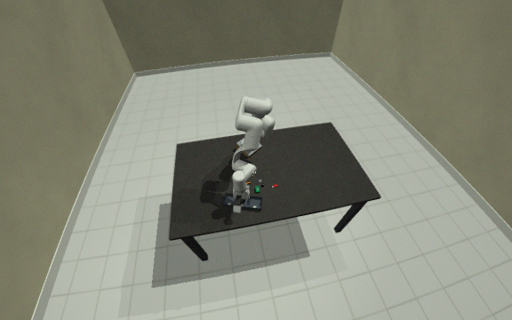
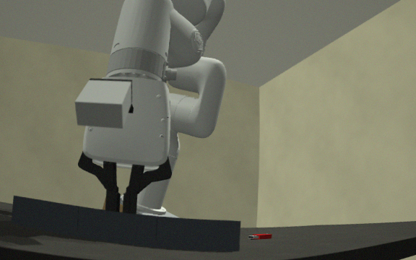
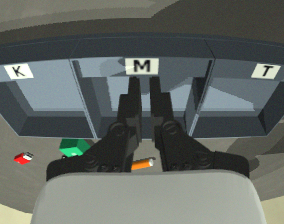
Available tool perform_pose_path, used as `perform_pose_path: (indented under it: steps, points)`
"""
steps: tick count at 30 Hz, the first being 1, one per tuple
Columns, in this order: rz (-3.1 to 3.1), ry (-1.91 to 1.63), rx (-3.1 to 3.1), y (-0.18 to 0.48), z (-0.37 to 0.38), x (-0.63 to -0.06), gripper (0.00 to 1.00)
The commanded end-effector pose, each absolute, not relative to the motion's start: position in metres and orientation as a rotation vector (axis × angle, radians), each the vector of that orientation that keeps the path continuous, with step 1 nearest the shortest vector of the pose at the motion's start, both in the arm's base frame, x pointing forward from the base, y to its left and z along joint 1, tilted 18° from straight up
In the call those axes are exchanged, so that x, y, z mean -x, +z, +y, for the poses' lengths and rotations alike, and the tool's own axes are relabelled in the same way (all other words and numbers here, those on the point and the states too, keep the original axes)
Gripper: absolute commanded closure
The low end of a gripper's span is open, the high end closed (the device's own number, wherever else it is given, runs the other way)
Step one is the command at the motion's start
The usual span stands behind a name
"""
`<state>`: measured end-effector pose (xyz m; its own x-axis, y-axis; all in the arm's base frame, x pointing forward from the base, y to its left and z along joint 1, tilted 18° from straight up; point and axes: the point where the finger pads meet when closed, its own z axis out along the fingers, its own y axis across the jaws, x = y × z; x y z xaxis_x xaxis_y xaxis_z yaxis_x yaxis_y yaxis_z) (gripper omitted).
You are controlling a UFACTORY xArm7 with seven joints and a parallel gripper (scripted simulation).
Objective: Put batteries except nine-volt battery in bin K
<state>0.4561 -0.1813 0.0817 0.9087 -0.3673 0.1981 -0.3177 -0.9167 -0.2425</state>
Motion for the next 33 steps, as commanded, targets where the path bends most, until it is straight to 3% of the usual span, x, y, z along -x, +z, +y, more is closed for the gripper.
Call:
perform_pose_path:
  steps: [1,33]
  points:
    - [0.522,-0.361,2.868,0.086,-0.183,-0.456,0.93]
    - [0.522,-0.361,2.868,0.126,-0.19,-0.445,0.93]
